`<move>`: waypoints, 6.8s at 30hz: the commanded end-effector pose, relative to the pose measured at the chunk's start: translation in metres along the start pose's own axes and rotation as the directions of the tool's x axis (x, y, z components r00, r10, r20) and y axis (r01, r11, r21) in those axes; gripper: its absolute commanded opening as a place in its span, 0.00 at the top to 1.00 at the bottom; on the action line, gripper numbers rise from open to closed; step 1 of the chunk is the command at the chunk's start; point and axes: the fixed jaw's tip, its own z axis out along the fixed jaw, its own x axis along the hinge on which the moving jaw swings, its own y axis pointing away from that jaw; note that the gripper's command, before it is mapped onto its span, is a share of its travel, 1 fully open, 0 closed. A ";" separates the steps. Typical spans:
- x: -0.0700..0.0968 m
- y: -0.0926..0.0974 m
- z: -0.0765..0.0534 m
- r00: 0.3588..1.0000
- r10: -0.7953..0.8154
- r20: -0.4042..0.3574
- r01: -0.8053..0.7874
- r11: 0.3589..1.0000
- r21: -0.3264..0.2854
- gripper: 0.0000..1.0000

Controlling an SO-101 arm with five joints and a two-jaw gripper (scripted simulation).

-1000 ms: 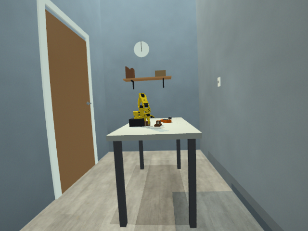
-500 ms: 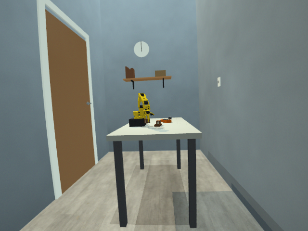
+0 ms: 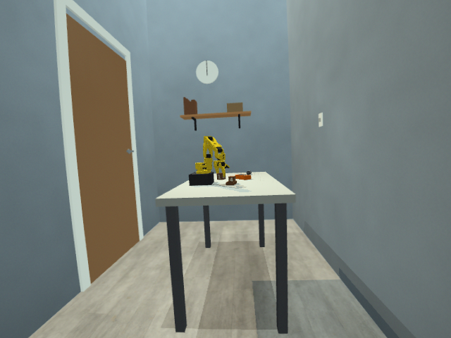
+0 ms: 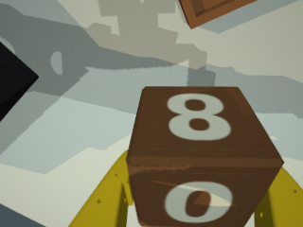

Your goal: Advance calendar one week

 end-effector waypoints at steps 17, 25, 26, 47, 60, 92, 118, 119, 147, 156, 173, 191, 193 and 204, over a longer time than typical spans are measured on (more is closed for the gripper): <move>-0.061 -0.015 -0.004 0.922 -0.387 -0.022 0.387 0.922 0.019 1.00; -0.061 -0.015 -0.004 0.922 -0.387 -0.022 0.387 0.922 0.019 1.00; -0.061 -0.015 -0.004 0.922 -0.387 -0.022 0.387 0.922 0.019 1.00; -0.065 -0.018 -0.008 0.909 -0.417 -0.027 0.417 0.908 0.030 1.00; -0.064 -0.019 -0.008 0.908 -0.418 -0.027 0.419 0.908 0.030 1.00; -0.063 -0.019 -0.008 0.910 -0.414 -0.026 0.415 0.909 0.030 1.00; -0.062 -0.018 -0.008 0.913 -0.408 -0.026 0.409 0.912 0.030 1.00; -0.062 -0.018 -0.008 0.913 -0.408 -0.026 0.409 0.912 0.030 1.00; -0.061 -0.017 -0.003 0.915 -0.402 -0.026 0.403 0.915 0.030 1.00; -0.060 -0.017 -0.002 0.916 -0.401 -0.026 0.402 0.915 0.030 1.00; -0.060 -0.015 0.004 0.916 -0.400 -0.026 0.401 0.916 0.030 1.00; -0.060 -0.015 0.010 0.916 -0.400 -0.026 0.401 0.916 0.030 1.00; -0.060 -0.015 0.011 0.916 -0.400 -0.026 0.401 0.916 0.030 1.00; -0.060 -0.015 0.016 0.916 -0.400 -0.026 0.401 0.916 0.030 1.00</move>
